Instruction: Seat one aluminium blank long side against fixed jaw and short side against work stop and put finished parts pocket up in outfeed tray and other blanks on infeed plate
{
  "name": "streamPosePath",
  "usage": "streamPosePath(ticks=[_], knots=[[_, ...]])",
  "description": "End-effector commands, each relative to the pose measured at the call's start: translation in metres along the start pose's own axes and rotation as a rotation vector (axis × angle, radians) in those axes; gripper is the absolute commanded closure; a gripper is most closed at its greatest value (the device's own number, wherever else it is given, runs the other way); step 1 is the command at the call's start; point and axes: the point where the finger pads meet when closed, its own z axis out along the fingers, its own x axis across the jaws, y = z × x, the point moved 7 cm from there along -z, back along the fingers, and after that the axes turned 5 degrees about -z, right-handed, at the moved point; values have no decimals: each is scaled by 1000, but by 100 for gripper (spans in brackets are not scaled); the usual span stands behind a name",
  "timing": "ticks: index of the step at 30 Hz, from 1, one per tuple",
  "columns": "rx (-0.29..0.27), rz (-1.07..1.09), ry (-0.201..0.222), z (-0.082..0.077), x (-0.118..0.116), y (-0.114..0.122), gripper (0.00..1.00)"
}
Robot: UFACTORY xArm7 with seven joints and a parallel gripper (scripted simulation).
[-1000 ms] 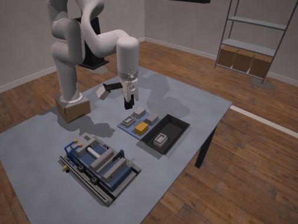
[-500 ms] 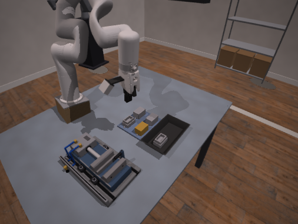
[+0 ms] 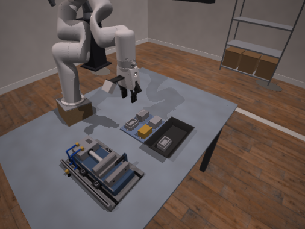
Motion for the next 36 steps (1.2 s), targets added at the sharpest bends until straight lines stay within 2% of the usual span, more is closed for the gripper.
streamPosePath(ticks=[1, 31, 36], knots=[[-1, -6, -11, -1, 1, 1, 31], [-1, -6, -11, -1, 1, 1, 31], [-1, -6, -11, 3, 1, 1, 31]])
